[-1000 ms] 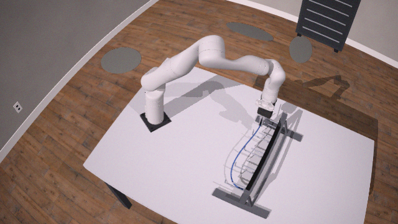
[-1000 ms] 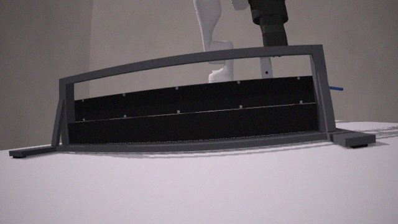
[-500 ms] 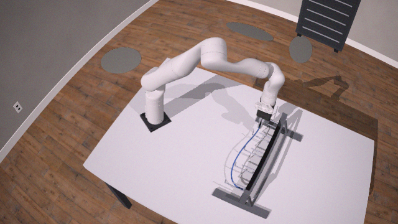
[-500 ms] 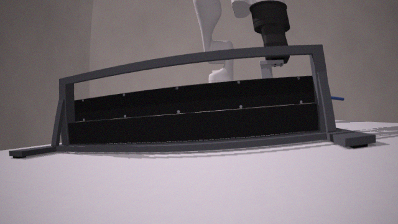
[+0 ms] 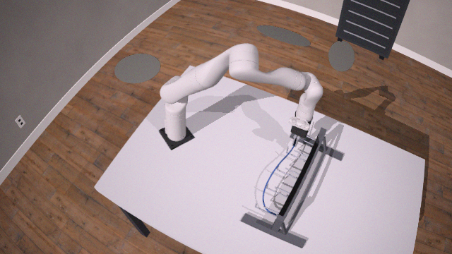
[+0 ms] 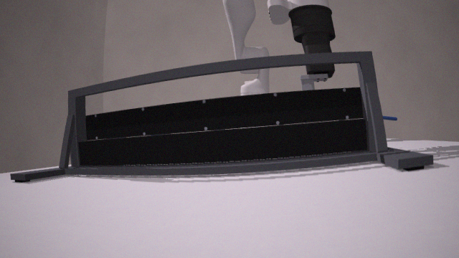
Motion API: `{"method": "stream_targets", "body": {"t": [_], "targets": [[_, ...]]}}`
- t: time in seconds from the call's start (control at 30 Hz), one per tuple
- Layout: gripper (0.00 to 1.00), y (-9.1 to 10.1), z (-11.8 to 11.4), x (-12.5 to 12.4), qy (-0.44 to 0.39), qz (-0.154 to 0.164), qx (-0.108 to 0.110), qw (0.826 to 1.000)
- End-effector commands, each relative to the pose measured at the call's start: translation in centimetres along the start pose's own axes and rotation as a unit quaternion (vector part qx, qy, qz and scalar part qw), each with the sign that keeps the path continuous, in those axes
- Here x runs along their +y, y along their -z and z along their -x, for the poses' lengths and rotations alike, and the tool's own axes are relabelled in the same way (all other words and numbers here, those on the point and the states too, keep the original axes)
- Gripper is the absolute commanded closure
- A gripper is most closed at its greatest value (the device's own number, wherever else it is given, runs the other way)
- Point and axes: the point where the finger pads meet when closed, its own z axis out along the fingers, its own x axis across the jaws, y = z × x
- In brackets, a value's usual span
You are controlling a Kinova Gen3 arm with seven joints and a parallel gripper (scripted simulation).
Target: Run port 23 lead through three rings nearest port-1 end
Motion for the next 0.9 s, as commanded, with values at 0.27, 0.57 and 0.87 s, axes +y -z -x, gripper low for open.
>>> {"method": "stream_targets", "body": {"t": [0.27,0.57,0.87], "targets": [[1.00,0.0,0.0,0.1,0.000,0.000,-0.001,1.000],[1.00,0.0,0.4,0.1,0.000,0.000,-0.001,1.000],[1.00,0.0,1.3,0.1,0.000,0.000,-0.001,1.000]]}}
